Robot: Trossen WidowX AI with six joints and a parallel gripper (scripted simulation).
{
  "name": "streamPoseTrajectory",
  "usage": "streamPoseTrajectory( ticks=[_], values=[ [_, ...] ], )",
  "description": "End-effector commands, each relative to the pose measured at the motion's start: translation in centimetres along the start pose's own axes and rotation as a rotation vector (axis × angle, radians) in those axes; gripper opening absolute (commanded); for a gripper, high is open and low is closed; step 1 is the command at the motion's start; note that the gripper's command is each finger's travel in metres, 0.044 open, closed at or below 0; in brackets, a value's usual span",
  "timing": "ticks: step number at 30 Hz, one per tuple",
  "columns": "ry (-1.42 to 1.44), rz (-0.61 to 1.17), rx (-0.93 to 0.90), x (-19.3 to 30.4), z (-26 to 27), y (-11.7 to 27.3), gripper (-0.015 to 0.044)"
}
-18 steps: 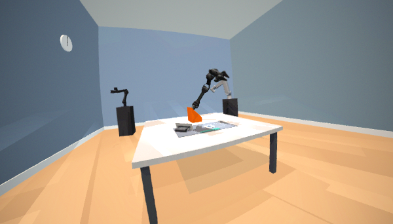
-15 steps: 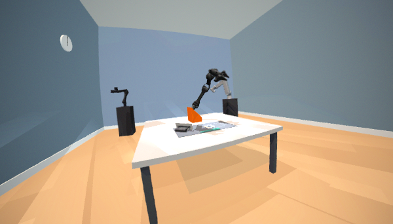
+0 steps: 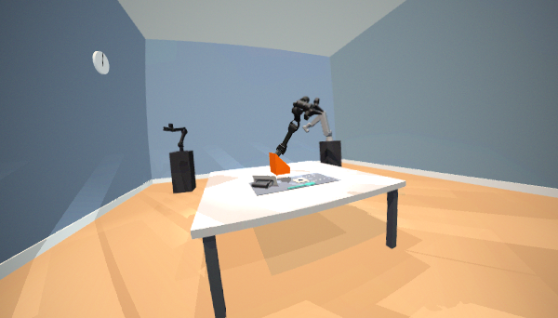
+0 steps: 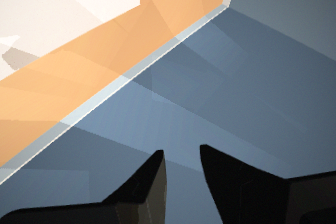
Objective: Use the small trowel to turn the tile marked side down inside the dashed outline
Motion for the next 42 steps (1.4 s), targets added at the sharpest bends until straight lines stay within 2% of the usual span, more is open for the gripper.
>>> streamPoseTrajectory(
  ticks=[1, 13, 42],
  values=[
    [-0.125, 0.036, -0.016, 0.7, 2.1, 0.3, 0.0100],
    [-0.341, 0.155, -0.047, 1.7, 6.7, 1.3, 0.0100],
    [-1.185, 0.475, -0.186, 1.6, 22.4, 6.9, 0.0100]
  ],
)
Point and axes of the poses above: the point midway between the two fingers, 35 mm back from their tips, its own y axis back along the fingers, its own z axis across the jaws, x = y × z, the point moved 5 cm from there along y, back along the fingers, and after that the axes turned 9 degrees about y, right-handed, at the moved point
